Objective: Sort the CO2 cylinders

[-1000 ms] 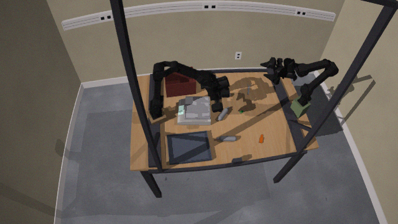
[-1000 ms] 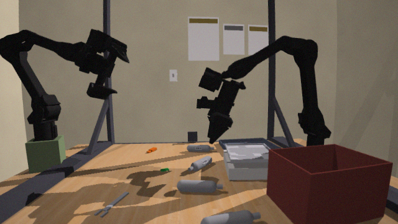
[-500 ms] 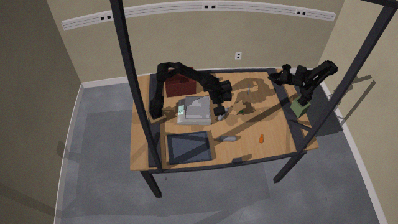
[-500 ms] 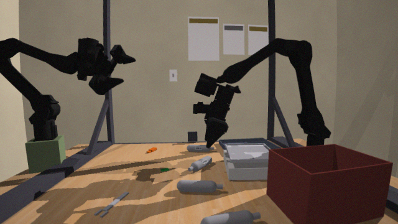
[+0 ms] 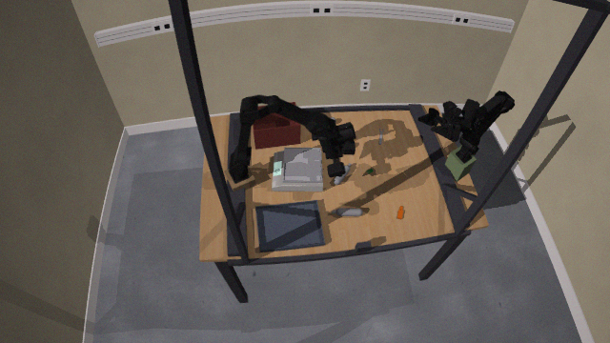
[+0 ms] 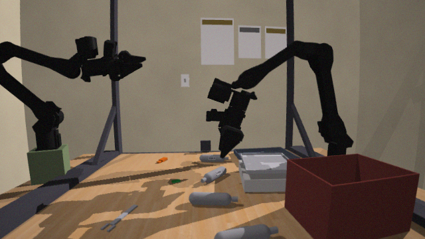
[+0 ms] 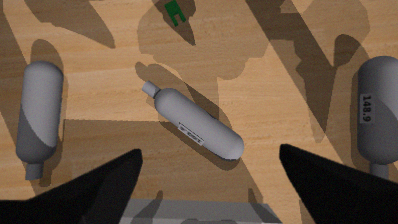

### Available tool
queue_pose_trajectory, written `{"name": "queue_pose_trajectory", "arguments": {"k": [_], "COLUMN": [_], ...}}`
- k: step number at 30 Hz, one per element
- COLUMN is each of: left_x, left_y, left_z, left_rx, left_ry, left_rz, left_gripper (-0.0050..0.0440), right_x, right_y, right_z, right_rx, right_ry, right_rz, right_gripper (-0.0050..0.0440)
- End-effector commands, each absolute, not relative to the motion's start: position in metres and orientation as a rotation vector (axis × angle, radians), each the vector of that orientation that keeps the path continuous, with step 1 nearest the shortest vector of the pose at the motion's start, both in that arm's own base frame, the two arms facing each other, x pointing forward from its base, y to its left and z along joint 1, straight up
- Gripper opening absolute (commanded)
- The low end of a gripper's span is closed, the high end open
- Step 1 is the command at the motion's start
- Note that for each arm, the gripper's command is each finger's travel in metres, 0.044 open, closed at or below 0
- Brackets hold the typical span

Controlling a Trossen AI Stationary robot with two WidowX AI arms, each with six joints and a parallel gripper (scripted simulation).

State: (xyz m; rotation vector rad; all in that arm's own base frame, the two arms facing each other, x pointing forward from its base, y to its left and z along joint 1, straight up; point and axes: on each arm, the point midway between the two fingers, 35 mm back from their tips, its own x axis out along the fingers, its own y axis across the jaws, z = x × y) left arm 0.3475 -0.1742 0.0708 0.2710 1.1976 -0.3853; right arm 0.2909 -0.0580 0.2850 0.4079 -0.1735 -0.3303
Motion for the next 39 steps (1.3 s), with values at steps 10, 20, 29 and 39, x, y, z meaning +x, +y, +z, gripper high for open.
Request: {"name": "queue_pose_trajectory", "arguments": {"k": [10, 20, 29, 39], "left_x": [0.350, 0.350, 0.366, 0.391], "left_y": [-0.176, -0.176, -0.176, -0.174], "left_z": [0.079, 0.079, 0.074, 0.061], "left_rx": [0.264, 0.264, 0.123, -0.156], "left_ry": [1.174, 1.174, 1.269, 1.427], "left_rz": [-0.389, -0.389, -0.263, 0.041], "left_gripper": [0.0440, 0.0440, 0.0253, 0.0253], "right_x": [0.314, 0.315, 0.320, 0.306], "right_y": [-0.002, 0.001, -0.037, -0.105], "right_z": [0.332, 0.335, 0.299, 0.235], "right_rx": [0.023, -0.005, -0.006, 0.045], "right_ry": [-0.082, -0.074, 0.076, 0.350], "right_rz": [-0.014, 0.005, -0.107, -0.306], "right_gripper": [0.0440, 0.0440, 0.0440, 0.0440]}}
